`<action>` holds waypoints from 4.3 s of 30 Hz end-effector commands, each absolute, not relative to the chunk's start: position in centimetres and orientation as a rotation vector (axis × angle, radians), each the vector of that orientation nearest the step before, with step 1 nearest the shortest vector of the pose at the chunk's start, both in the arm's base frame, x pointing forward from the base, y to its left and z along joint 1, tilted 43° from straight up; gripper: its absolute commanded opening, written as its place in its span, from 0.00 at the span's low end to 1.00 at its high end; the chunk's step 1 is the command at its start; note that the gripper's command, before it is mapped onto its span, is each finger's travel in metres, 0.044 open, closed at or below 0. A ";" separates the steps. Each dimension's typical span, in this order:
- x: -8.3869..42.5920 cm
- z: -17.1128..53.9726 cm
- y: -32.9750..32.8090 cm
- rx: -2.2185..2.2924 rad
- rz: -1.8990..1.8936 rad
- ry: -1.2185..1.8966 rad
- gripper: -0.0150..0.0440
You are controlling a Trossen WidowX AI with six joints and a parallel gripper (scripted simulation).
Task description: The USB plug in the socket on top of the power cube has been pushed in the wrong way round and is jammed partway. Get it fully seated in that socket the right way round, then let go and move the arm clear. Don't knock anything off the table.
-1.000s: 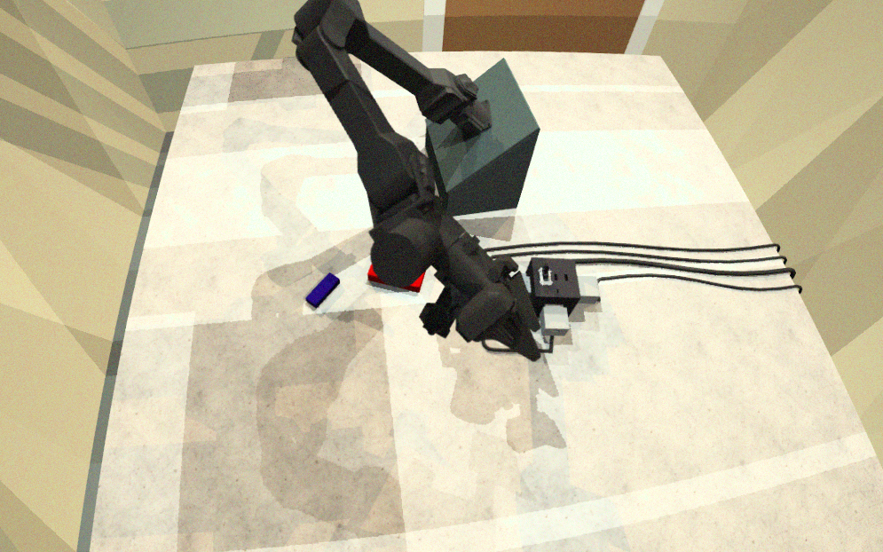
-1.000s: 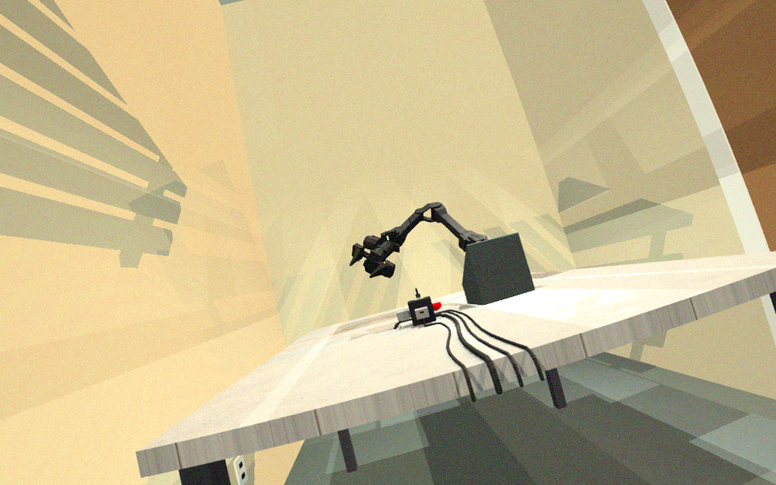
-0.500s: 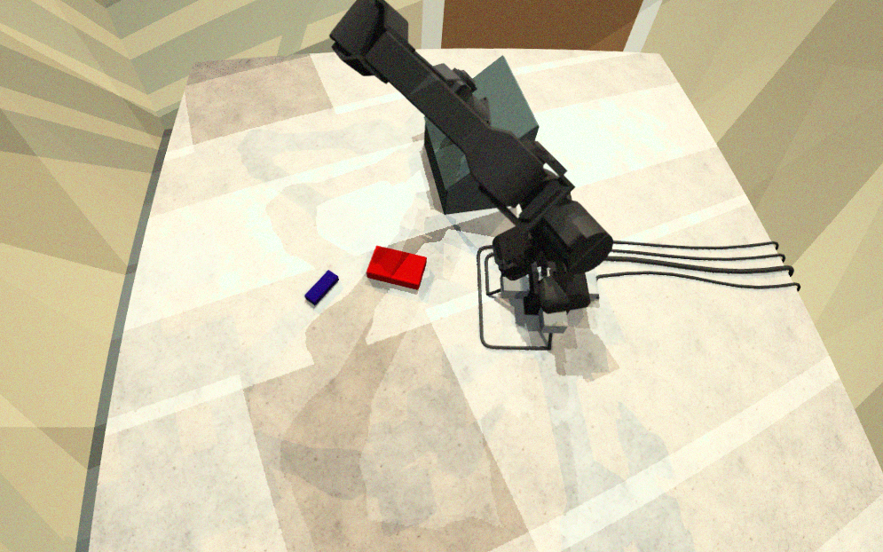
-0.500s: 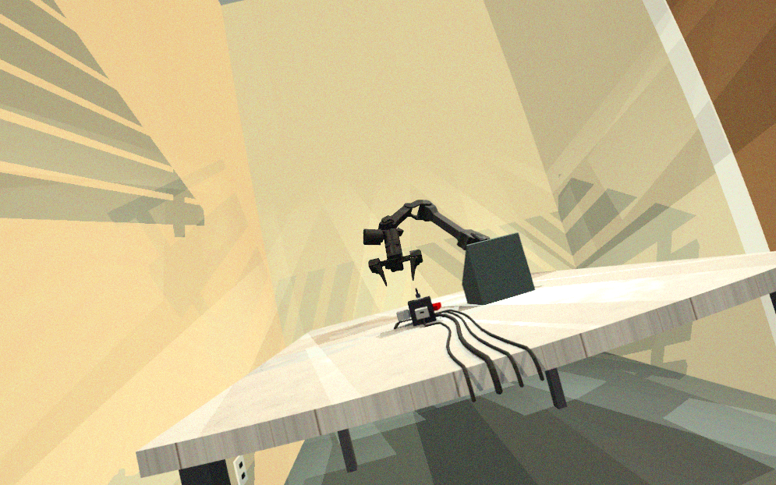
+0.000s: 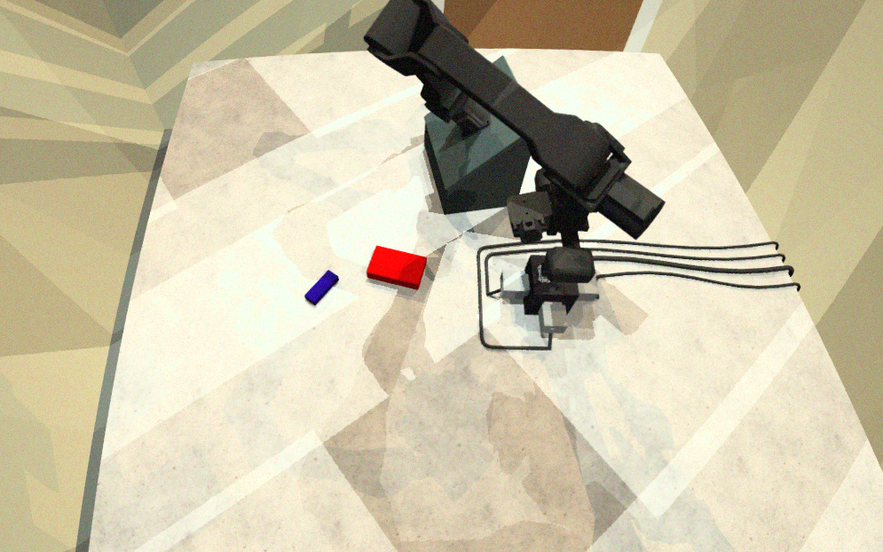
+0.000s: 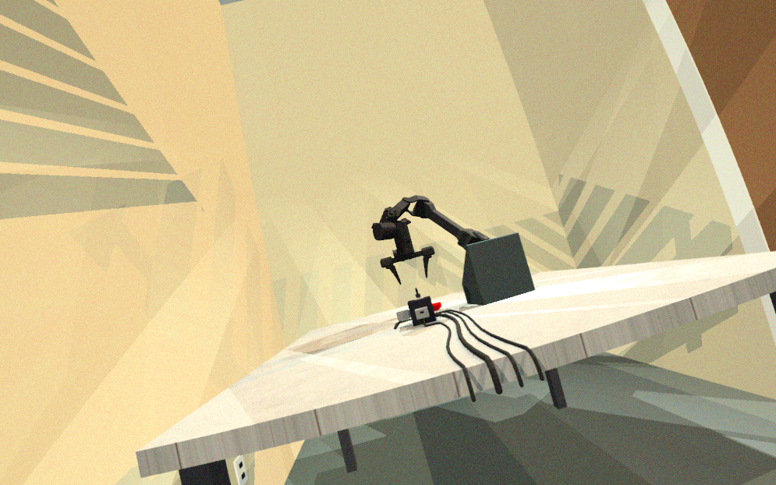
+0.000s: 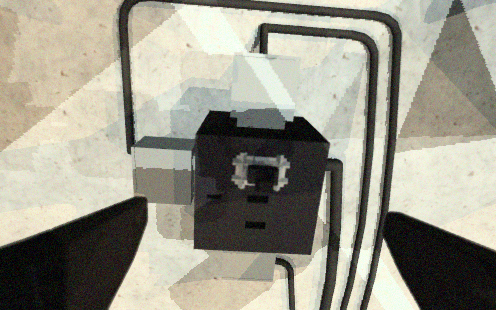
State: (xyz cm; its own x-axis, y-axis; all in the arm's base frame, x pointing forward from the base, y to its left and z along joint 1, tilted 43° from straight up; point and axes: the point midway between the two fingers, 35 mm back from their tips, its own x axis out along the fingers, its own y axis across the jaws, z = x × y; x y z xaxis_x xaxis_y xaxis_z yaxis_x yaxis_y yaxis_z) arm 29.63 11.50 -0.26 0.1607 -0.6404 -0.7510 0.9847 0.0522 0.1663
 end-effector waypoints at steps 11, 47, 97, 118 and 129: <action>29.6 -0.9 11.0 0.753 -1.343 0.549 1.00; 30.0 -2.5 9.6 0.763 -1.345 0.550 0.82; 29.8 -1.5 10.4 0.763 -1.345 0.551 0.25; 29.6 -0.5 11.3 0.763 -1.345 0.552 0.25; 29.5 -0.3 11.5 0.756 -1.343 0.554 0.25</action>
State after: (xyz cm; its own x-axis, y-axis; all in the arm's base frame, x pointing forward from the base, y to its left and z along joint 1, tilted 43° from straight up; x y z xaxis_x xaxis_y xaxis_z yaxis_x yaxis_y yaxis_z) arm 29.56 11.44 -0.44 0.1617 -0.6553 -0.7379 0.9846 0.0563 0.1658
